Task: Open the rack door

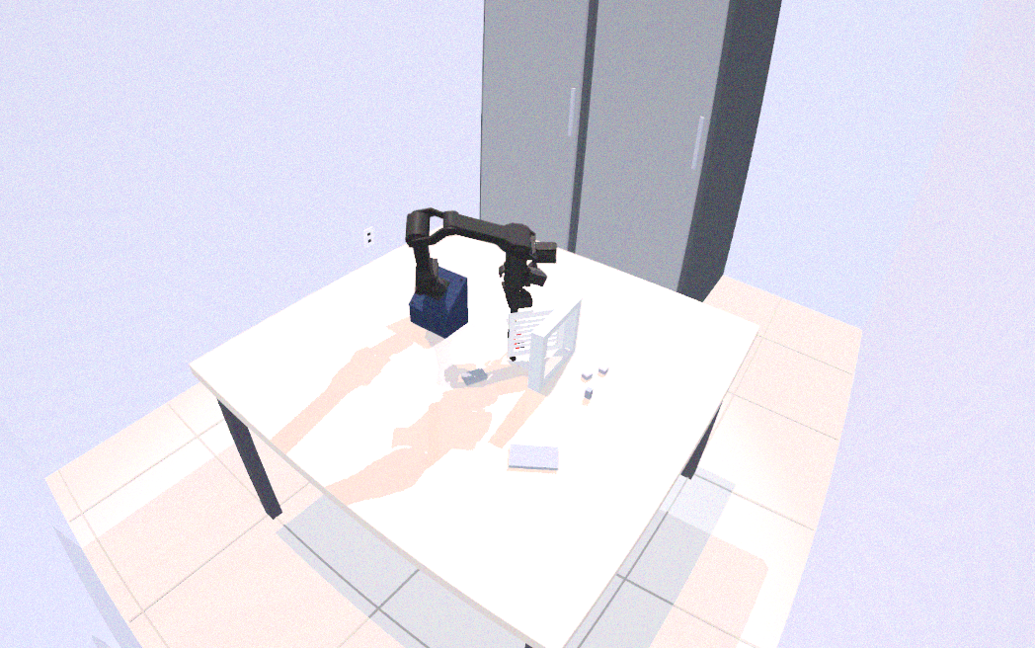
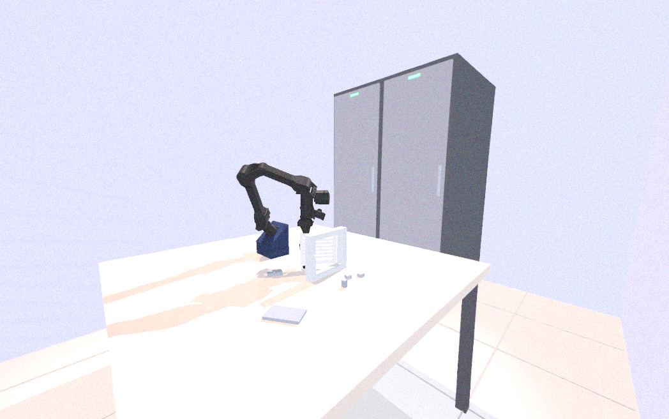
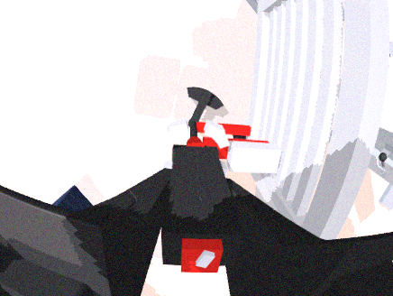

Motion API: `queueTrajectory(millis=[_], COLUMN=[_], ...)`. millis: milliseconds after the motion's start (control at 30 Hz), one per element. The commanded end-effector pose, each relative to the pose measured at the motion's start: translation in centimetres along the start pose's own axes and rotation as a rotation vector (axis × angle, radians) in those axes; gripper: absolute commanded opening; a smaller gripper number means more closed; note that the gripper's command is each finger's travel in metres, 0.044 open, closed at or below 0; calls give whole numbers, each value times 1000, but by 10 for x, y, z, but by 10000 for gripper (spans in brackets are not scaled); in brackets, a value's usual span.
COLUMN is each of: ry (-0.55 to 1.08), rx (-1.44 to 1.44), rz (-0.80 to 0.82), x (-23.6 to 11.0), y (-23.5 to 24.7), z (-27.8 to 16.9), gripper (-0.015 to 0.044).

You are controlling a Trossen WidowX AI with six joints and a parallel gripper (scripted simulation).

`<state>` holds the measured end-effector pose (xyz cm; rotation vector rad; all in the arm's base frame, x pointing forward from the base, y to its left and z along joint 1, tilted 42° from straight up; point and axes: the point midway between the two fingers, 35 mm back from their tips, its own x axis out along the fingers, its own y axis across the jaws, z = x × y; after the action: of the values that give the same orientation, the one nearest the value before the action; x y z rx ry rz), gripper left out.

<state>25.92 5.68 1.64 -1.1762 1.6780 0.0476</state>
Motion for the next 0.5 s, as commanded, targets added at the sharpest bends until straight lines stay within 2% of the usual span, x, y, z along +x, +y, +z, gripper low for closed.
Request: queueTrajectory(millis=[0, 467], ry=[-4, -5], rx=[91, 293], rz=[-3, -2], x=[1, 1], y=[6, 32], z=[2, 13], gripper=[13, 13])
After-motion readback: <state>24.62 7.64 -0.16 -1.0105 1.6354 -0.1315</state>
